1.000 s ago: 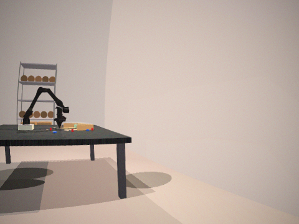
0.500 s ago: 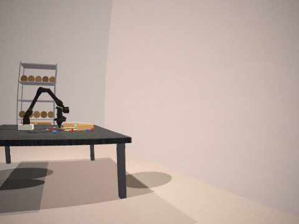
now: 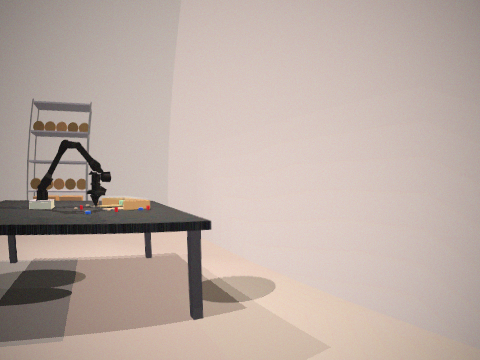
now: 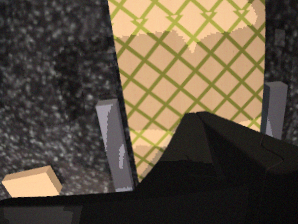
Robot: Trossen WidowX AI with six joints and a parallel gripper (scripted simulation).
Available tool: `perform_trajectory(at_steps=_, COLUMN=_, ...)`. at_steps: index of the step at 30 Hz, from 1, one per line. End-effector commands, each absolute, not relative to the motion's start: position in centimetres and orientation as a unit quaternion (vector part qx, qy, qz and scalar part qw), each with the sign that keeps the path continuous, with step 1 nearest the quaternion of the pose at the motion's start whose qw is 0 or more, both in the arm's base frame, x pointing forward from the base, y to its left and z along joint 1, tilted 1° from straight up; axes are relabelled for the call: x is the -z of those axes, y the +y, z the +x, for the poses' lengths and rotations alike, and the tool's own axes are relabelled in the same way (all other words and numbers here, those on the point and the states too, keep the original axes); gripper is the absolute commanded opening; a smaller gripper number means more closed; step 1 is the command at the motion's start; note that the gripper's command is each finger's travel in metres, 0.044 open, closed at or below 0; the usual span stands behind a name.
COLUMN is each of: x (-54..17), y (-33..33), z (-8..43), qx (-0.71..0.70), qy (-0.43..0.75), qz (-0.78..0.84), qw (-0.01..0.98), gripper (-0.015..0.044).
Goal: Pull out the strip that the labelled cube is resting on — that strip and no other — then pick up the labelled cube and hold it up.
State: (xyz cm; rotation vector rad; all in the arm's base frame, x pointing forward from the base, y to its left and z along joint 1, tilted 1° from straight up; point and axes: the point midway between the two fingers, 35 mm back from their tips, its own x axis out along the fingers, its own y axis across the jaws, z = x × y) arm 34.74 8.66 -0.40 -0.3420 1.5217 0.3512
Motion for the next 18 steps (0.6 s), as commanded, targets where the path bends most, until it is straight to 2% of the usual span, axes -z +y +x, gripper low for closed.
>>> perform_trajectory(at_steps=1, x=0.6, y=8.6, z=34.8, qx=-0.154, qy=0.682, qz=-0.153, qw=0.698, gripper=0.0)
perform_trajectory(at_steps=18, x=0.7, y=7.9, z=33.1, qx=-0.154, qy=0.683, qz=-0.153, qw=0.697, gripper=0.0)
